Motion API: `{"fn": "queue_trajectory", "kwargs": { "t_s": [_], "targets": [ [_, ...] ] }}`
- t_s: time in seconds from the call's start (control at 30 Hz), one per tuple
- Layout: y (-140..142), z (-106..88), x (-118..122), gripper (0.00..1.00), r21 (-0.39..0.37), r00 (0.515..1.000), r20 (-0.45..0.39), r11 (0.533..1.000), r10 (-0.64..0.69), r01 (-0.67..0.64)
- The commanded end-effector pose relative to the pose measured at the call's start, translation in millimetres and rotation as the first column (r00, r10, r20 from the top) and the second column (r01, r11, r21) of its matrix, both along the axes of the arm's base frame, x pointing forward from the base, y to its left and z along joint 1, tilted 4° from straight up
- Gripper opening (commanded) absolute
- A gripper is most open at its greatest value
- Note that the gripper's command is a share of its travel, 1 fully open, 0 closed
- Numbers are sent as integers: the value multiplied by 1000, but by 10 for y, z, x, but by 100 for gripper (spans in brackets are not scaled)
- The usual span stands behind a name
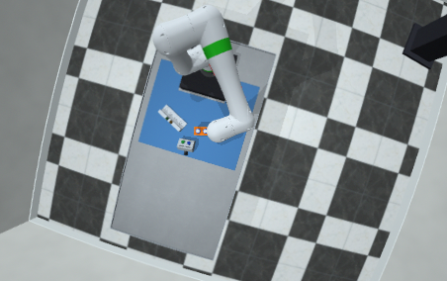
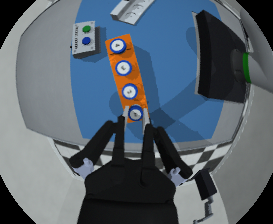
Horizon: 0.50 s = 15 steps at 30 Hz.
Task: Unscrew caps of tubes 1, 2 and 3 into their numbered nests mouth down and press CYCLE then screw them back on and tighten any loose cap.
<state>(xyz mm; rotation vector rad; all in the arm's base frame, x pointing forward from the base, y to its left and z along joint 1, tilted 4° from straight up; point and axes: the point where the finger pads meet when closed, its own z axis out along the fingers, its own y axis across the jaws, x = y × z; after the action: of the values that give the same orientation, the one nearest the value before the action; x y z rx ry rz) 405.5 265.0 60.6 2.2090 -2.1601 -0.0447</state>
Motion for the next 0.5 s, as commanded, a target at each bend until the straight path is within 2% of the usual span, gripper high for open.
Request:
{"fn": "queue_trajectory", "kwargs": {
  "t_s": [0.0, 0.2, 0.27, 0.47],
  "targets": [
    [-1, 1, 3, 0, 20, 971, -5, 971, 240, -240],
    [-1, 3, 3, 0, 38, 859, -2, 859, 511, -511],
    [-1, 3, 3, 0, 38, 859, -2, 859, 511, -511],
    [-1, 5, 3, 0, 55, 666, 7, 665, 746, -745]
  ]
}}
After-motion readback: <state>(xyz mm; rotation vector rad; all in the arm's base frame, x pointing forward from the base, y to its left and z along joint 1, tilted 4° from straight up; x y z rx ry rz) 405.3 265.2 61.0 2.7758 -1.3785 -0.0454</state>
